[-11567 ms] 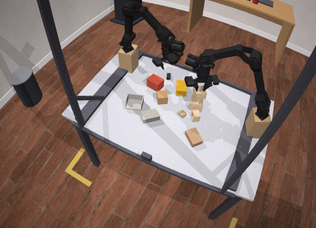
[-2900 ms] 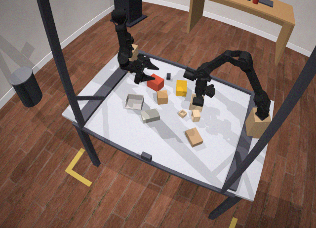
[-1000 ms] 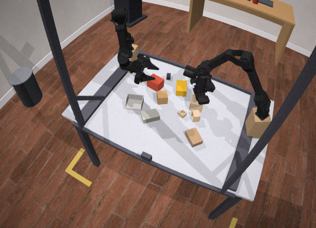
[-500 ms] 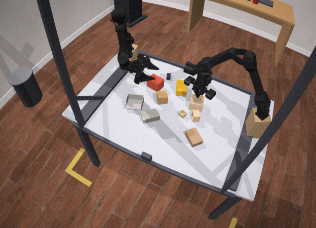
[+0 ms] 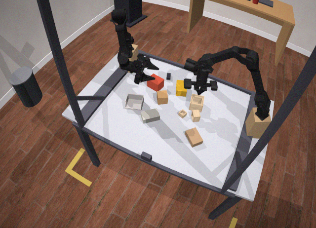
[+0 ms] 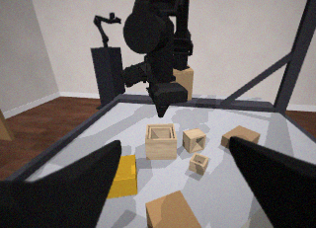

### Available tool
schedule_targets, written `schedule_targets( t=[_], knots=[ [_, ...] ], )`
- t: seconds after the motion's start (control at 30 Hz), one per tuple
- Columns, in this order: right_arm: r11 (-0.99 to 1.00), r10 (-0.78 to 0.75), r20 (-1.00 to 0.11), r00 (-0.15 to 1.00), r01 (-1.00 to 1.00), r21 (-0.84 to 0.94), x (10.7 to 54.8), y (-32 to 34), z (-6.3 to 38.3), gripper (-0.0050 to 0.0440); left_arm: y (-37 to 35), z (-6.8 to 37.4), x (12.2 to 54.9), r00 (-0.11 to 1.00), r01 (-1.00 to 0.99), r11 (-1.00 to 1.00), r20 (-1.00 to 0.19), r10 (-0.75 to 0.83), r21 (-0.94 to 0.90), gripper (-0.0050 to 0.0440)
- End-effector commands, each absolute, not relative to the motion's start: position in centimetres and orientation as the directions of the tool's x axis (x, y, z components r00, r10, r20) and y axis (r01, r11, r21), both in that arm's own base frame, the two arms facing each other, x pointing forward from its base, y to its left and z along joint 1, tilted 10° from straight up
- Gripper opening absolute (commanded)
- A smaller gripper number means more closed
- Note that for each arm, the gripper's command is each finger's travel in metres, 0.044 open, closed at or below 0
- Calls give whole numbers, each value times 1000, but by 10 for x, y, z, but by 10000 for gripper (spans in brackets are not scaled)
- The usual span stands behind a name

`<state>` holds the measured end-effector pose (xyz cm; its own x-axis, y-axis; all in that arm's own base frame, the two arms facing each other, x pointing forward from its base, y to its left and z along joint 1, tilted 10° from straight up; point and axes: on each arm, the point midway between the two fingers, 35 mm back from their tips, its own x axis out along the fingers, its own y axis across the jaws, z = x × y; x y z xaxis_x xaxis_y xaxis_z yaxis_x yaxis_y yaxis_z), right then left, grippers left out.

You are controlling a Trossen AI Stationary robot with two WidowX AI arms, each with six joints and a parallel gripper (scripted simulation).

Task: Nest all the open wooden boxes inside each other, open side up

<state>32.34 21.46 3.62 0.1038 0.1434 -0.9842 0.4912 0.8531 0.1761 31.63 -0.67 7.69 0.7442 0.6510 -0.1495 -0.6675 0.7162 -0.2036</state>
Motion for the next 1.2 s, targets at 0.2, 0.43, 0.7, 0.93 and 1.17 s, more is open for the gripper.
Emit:
schedule_targets(
  t=[0.2,0.43,0.7,0.93,1.17],
  knots=[
    [984,173,-975,138,17,177,327,214,69,-50,-7,79,316,744,-668,715,-144,653,-209,400],
    [987,158,-980,121,-3,159,324,213,62,-50,-7,79,316,744,-668,715,-144,653,-209,400],
    [988,142,-984,105,40,146,324,216,57,168,-4,78,323,743,-670,723,-160,650,-172,400],
    [973,101,-992,74,201,114,321,224,53,288,11,69,337,729,-665,746,-236,643,-19,400],
    [897,35,-999,29,440,44,315,235,48,400,39,55,355,693,-610,774,-359,625,169,400]
  ],
)
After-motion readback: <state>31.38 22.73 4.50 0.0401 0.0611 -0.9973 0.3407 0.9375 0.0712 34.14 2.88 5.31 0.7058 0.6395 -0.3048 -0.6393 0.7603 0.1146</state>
